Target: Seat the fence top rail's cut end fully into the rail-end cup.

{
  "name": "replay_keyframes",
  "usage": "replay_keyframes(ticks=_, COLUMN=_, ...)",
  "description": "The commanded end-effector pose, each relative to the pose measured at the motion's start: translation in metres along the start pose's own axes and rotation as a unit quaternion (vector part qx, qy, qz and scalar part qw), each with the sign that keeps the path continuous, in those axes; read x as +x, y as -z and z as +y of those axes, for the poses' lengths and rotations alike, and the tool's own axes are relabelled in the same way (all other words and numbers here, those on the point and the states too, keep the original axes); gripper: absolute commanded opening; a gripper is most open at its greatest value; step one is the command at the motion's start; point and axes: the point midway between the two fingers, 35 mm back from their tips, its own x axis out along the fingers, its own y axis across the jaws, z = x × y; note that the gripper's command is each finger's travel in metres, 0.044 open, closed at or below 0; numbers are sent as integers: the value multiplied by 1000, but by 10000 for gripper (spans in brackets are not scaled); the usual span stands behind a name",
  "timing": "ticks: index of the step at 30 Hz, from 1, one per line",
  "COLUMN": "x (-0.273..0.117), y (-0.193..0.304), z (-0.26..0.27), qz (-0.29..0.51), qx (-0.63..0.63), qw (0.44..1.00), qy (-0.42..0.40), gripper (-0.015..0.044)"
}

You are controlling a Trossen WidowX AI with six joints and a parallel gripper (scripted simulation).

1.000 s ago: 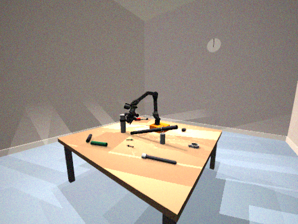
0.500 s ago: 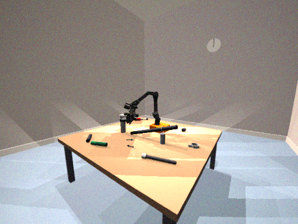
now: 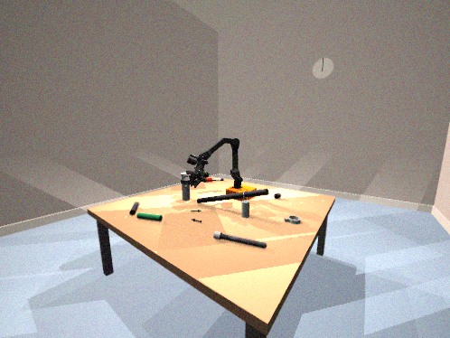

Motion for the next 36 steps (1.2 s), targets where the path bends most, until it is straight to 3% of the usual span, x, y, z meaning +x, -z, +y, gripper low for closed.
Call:
replay_keyframes(ticks=1, x=2, y=1, z=-3, qz=11, qx=16, qw=1000, qy=0, gripper=0)
replay_keyframes(ticks=30, x=1, y=0, z=-2, qz=8, qx=11, qw=1000, qy=-1, gripper=0)
replay_keyframes(ticks=36, x=1, y=0, z=-2, qz=8, qx=11, qw=1000, qy=-1, gripper=158)
